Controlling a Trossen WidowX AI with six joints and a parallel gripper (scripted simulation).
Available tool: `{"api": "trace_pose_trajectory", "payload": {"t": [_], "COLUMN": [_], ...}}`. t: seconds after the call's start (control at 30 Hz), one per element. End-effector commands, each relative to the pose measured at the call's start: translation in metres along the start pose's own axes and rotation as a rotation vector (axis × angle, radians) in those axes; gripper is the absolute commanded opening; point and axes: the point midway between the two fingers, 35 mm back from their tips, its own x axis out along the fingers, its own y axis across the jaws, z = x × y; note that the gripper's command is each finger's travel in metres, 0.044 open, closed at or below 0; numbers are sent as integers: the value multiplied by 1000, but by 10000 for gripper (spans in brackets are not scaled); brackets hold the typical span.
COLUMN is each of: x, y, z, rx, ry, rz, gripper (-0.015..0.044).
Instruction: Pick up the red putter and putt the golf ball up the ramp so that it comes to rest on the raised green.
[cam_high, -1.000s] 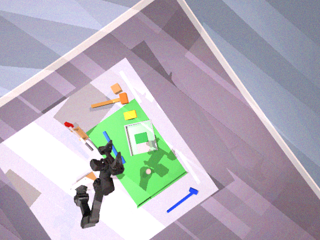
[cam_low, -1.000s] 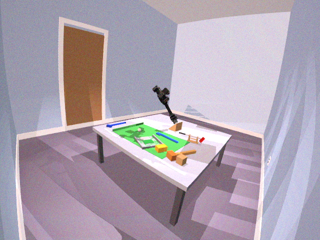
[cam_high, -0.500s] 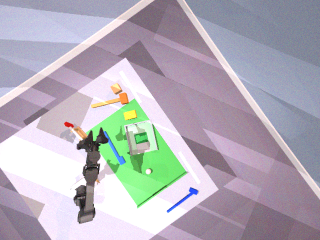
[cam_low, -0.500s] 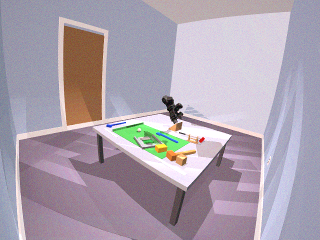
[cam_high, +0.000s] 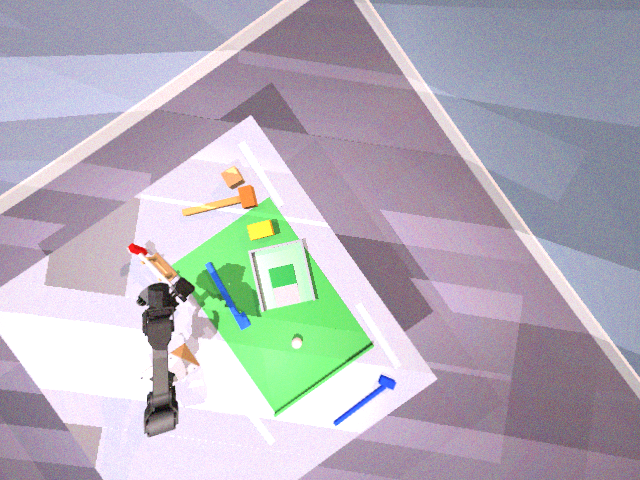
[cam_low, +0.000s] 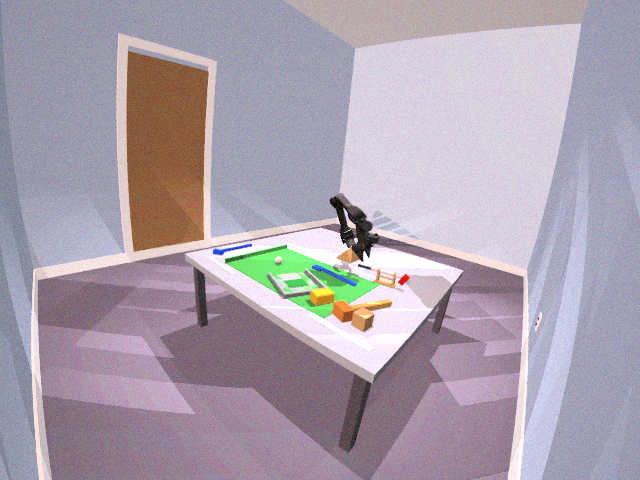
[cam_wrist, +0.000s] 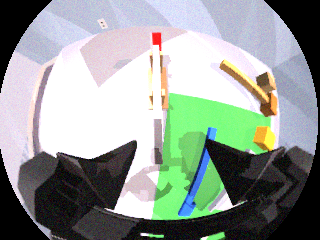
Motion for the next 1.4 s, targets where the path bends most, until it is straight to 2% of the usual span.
{"api": "trace_pose_trajectory", "payload": {"t": [0.0,0.43,0.6,1.37], "x": [8,31,50,74], "y": [19,19,19,20], "z": [-7,-16,-23,-32], "rx": [-7,-7,-7,-6], "ry": [74,75,76,77], "rz": [44,44,43,43], "gripper": [440,440,440,440]}}
